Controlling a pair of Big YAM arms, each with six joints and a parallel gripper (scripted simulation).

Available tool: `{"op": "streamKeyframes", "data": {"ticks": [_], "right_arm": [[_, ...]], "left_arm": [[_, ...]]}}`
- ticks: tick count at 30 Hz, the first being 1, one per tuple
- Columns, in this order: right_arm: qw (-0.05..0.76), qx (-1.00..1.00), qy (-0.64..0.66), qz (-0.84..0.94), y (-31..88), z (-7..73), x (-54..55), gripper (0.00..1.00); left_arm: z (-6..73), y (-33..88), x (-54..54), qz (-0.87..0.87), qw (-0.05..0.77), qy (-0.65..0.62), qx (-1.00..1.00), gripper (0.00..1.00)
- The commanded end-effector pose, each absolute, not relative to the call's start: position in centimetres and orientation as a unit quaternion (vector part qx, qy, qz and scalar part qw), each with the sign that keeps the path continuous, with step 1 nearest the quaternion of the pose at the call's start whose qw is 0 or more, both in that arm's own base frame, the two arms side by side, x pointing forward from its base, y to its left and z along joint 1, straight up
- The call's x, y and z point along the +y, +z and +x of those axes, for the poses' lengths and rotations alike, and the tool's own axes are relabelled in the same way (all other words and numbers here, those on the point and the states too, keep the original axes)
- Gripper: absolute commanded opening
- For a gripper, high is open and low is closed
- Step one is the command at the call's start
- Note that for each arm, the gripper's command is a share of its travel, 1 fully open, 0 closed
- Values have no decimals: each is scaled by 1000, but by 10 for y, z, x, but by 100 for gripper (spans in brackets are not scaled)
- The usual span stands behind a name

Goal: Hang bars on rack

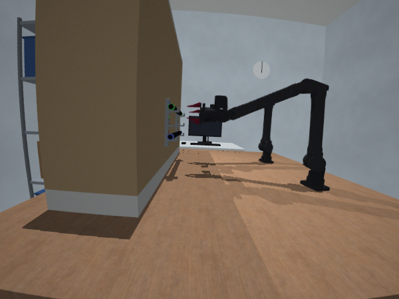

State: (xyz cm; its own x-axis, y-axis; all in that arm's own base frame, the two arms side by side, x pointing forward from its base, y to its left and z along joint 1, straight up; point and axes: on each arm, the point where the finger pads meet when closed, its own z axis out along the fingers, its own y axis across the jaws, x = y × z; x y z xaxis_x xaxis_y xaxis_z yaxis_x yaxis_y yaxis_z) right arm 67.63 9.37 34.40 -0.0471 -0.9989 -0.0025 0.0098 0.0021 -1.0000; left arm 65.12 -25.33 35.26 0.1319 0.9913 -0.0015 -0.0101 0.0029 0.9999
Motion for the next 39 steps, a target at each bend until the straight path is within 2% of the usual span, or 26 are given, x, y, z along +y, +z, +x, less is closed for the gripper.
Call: {"op": "streamKeyframes", "data": {"ticks": [1,39], "right_arm": [[518,498,-519,-462,388,682,104,64],[519,498,-519,-462,414,679,103,64]], "left_arm": [[657,394,-256,509,555,475,456,64],[655,417,-249,507,554,475,458,64]]}}
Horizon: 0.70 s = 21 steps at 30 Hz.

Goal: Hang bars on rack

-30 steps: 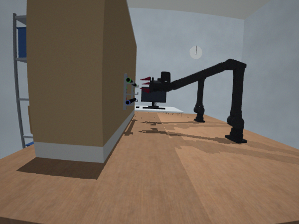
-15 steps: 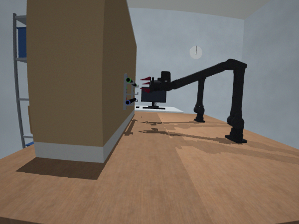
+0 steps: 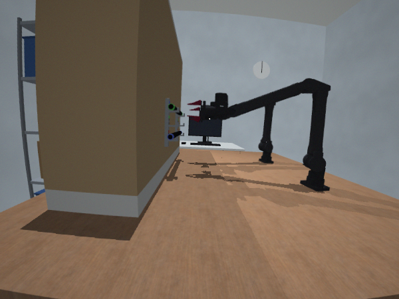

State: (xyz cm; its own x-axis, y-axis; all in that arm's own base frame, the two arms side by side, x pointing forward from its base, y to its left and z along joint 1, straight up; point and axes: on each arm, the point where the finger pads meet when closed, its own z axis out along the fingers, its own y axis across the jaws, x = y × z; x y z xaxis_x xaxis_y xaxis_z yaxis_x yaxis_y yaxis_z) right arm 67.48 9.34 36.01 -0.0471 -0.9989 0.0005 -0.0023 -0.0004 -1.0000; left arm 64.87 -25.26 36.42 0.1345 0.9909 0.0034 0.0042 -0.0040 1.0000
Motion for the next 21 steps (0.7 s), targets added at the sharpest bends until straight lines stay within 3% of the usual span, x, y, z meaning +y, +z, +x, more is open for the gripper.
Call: {"op": "streamKeyframes", "data": {"ticks": [1,21], "right_arm": [[519,498,-519,-462,415,679,103,64],[520,497,-520,-461,422,678,103,64]], "left_arm": [[655,418,-249,507,554,475,458,64],[656,420,-246,505,555,477,459,64]]}}
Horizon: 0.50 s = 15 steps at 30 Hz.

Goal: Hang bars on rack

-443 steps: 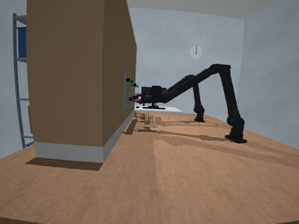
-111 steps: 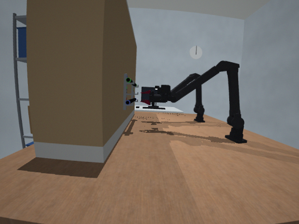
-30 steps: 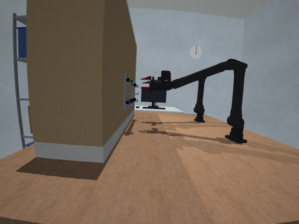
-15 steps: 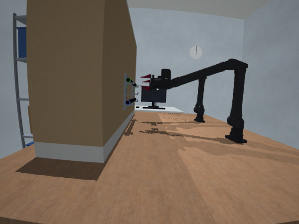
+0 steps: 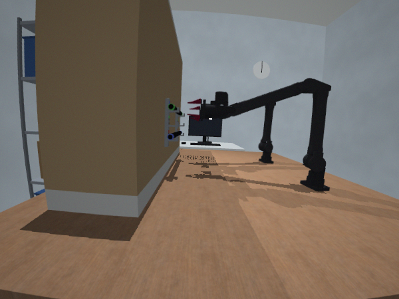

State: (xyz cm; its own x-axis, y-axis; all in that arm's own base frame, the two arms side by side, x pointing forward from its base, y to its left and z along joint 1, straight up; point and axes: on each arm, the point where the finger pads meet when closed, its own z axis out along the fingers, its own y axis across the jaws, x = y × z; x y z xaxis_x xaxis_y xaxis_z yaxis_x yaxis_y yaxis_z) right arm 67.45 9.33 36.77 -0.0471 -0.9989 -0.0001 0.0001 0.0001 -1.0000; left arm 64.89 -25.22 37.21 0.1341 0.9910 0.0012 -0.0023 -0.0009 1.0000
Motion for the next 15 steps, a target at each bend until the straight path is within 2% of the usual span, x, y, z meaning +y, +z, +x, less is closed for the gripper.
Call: {"op": "streamKeyframes", "data": {"ticks": [1,15], "right_arm": [[520,497,-520,-461,422,678,103,64],[520,497,-520,-461,422,677,103,64]], "left_arm": [[656,420,-246,505,555,477,459,64],[656,417,-245,504,554,477,460,64]]}}
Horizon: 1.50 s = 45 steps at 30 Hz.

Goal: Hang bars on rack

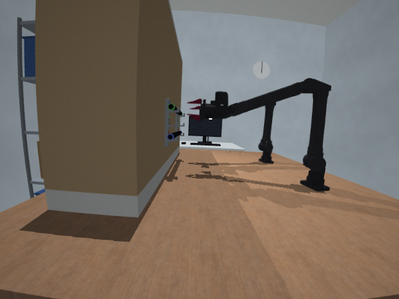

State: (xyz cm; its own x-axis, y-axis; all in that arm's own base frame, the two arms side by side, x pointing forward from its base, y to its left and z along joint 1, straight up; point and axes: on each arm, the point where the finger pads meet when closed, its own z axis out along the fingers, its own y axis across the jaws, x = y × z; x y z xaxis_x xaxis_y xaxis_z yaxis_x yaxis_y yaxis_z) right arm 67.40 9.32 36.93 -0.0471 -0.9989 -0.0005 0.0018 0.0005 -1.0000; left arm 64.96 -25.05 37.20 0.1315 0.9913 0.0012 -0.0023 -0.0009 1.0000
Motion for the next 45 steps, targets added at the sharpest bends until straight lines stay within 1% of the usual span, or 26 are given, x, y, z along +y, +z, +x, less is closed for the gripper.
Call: {"op": "streamKeyframes", "data": {"ticks": [1,45], "right_arm": [[520,497,-520,-461,422,677,103,64],[519,497,-519,-462,420,676,102,64]], "left_arm": [[656,417,-244,504,554,477,460,64],[655,407,-243,504,552,476,462,64]]}}
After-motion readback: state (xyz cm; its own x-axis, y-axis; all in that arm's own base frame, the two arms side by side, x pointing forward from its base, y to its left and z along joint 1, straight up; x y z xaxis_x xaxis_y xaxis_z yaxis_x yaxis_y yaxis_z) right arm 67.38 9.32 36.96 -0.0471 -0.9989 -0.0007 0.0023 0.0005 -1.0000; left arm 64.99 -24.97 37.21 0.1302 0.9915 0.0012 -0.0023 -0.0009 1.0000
